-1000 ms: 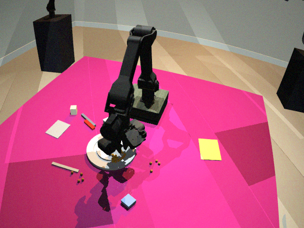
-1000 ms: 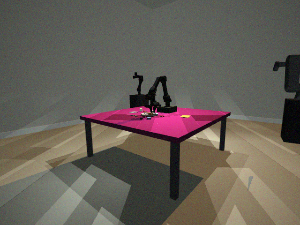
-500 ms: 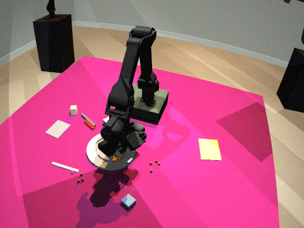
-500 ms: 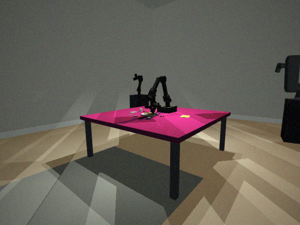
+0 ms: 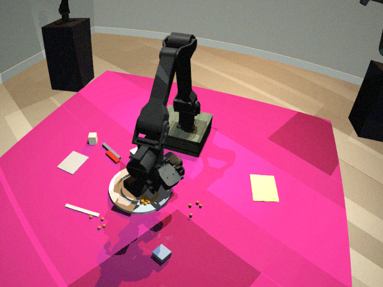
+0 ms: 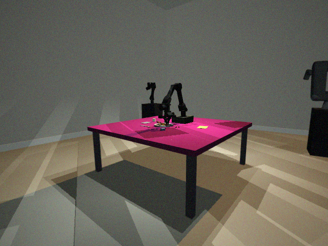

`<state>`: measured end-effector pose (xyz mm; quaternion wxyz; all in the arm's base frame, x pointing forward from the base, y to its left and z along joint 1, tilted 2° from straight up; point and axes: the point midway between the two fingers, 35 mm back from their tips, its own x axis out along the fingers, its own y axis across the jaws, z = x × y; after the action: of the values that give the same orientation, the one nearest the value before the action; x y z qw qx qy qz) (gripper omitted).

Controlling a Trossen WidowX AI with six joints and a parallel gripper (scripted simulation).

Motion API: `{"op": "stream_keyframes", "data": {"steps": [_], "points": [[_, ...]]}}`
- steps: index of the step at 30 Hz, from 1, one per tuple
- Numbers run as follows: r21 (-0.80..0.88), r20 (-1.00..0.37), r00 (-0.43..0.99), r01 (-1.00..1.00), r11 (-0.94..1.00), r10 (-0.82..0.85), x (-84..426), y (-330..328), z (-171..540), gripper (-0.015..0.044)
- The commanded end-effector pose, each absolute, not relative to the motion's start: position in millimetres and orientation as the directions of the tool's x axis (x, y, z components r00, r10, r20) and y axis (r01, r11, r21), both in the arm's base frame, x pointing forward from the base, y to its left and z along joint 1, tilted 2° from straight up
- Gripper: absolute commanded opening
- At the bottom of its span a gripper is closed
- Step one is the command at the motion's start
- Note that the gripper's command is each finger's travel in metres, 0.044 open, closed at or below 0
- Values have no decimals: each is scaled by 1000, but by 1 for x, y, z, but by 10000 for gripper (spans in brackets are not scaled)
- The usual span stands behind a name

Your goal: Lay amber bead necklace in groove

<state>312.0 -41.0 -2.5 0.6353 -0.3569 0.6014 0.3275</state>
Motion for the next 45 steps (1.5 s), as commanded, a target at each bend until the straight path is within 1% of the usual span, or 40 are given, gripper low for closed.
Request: {"op": "stream_keyframes", "data": {"steps": [1, 22, 29, 40, 45], "points": [[-59, -998, 62, -846, 531, -13, 312, -41, -2, 0], [-62, -998, 63, -842, 536, -18, 312, -41, 4, 0], [-61, -998, 62, -842, 536, -17, 305, -28, 3, 0], [-61, -998, 62, -842, 536, -17, 305, -28, -5, 0], [-60, -998, 63, -845, 531, -12, 305, -28, -2, 131]]}}
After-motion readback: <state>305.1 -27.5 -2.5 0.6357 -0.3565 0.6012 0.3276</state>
